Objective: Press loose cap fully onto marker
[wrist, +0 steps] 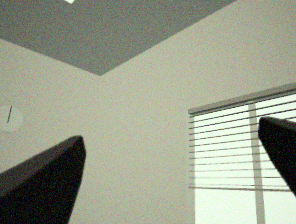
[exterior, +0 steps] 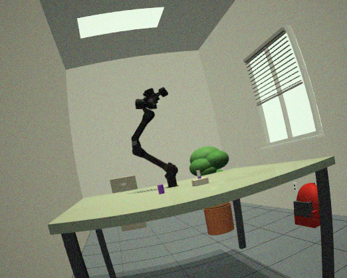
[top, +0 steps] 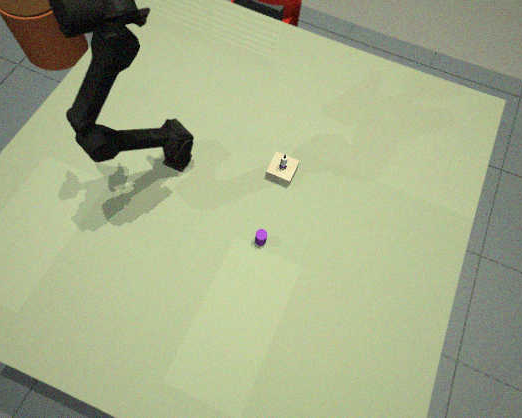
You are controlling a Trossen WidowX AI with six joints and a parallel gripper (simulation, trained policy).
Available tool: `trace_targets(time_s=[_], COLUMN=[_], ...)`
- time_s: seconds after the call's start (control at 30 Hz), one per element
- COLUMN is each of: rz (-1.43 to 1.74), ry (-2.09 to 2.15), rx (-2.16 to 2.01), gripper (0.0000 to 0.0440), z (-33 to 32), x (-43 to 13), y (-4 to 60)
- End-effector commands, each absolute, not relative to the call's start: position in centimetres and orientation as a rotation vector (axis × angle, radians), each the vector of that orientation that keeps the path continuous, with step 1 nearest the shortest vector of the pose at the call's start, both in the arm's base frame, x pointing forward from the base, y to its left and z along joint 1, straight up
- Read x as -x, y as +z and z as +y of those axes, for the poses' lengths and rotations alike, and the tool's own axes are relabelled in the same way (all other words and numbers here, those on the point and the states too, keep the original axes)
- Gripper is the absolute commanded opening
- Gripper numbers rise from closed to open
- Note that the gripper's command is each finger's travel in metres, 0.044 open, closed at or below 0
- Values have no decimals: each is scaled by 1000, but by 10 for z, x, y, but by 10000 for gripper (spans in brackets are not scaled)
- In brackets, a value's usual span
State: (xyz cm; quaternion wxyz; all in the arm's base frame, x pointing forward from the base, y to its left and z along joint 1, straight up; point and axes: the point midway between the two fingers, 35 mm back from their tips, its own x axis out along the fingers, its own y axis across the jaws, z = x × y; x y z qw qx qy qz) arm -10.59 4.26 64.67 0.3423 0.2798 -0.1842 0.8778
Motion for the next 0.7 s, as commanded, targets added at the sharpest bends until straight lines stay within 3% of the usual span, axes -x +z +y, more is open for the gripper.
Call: trace_targets(time_s=[0.0,0.2,0.67], rz=[-467,-399,-228], ry=[2279,2252,2209], rx=[-722,-674,-549], gripper=[376,238,275], z=[44,56,76], x=[105,103,99], y=[646,639,617])
